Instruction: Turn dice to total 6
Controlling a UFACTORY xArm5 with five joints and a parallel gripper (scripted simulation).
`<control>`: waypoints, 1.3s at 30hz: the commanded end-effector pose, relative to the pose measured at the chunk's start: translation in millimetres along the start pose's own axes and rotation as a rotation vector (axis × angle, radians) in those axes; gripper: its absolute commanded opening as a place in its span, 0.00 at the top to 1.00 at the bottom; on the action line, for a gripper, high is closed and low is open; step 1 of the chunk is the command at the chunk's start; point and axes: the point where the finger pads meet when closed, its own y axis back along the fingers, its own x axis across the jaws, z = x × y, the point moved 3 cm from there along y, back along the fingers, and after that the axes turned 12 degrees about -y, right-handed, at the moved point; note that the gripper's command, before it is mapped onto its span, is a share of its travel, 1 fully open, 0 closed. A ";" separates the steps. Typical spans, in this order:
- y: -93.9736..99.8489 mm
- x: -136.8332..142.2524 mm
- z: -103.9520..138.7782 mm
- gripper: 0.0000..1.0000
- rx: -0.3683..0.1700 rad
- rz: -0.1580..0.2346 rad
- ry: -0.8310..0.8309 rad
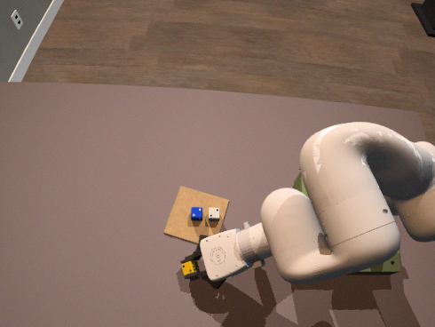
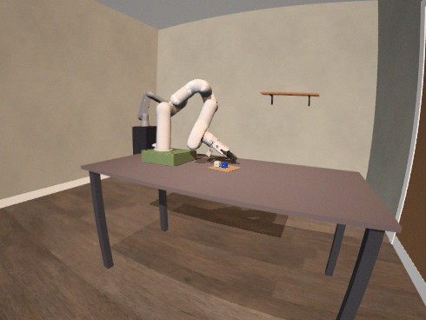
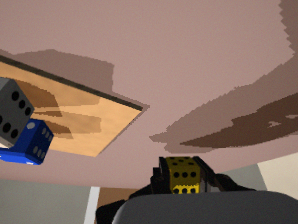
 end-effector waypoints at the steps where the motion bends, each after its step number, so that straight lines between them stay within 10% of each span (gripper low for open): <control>1: 0.0 0.2 0.9 0.73 -0.002 0.000 0.000; 39: -6.2 -1.5 -7.9 0.73 -0.002 0.001 0.000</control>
